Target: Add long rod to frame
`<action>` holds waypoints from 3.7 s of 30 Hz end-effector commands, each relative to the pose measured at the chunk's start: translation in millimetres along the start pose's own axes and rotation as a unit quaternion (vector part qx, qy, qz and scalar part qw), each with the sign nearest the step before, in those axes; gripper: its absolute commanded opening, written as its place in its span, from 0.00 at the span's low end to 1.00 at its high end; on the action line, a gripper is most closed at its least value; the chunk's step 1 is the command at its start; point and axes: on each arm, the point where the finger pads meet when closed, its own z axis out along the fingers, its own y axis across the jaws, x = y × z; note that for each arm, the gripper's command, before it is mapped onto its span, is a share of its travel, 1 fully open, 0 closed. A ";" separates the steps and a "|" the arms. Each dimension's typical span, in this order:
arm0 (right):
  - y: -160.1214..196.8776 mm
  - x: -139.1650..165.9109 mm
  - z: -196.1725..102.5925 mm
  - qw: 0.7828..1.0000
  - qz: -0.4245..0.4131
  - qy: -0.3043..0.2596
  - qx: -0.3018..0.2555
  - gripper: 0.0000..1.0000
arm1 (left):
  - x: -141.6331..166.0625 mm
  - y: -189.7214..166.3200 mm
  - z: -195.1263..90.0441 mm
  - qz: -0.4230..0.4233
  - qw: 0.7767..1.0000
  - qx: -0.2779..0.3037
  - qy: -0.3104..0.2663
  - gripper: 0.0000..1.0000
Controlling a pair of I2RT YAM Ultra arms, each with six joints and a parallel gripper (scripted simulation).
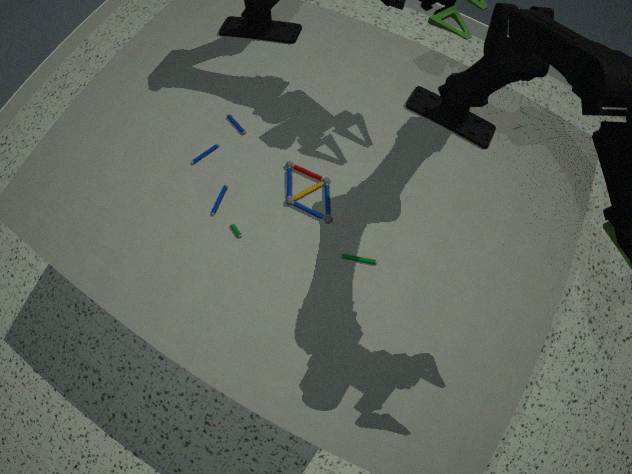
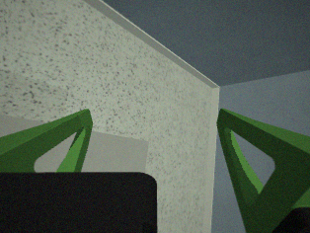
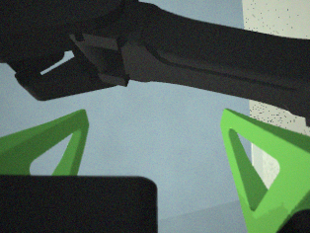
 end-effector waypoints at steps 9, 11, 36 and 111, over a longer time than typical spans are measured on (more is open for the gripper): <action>6.2 0.2 -1.8 1.000 0.003 0.001 -0.007 1.00 | -3.1 -3.2 -4.6 -0.003 1.000 0.007 -0.003 1.00; 6.2 0.2 -1.8 1.000 0.003 0.001 -0.007 1.00 | -3.1 -3.2 -4.6 -0.003 1.000 0.007 -0.003 1.00; -109.1 -135.1 -90.1 0.933 -0.275 0.058 0.226 1.00 | -0.9 -10.7 -8.8 0.005 1.000 0.028 -0.002 1.00; -226.0 -372.8 -204.6 0.727 -0.518 0.013 0.450 1.00 | 446.5 298.3 -258.4 0.755 0.391 0.397 0.345 1.00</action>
